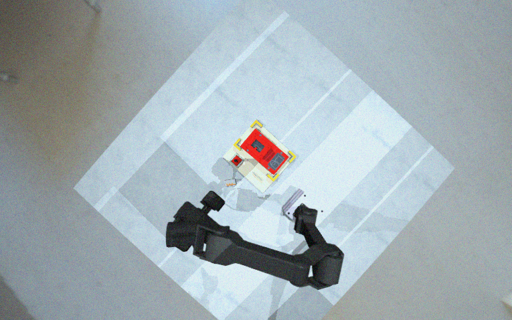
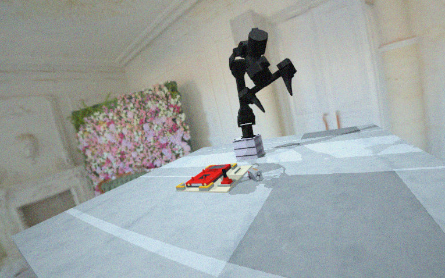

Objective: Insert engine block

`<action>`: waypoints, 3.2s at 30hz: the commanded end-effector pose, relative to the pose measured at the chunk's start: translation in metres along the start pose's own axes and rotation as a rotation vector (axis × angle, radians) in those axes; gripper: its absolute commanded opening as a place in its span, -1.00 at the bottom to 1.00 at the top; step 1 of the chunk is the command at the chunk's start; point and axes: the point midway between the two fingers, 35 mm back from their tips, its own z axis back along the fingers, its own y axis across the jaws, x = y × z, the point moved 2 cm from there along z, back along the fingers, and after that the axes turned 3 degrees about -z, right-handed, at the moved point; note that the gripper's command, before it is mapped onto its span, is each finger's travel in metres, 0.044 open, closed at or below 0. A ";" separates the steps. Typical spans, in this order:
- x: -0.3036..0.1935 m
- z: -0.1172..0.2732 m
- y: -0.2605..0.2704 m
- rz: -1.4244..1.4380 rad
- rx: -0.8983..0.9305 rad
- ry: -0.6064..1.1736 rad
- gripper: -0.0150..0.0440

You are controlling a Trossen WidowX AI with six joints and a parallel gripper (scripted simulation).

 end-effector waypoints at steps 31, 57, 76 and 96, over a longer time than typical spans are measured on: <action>-0.030 -0.073 -0.148 -0.646 -0.505 0.247 1.00; -0.061 -0.131 -0.175 -0.647 -0.505 0.248 1.00; -0.071 -0.152 -0.184 -0.647 -0.505 0.249 0.82; -0.063 -0.143 -0.179 -0.647 -0.505 0.248 -0.49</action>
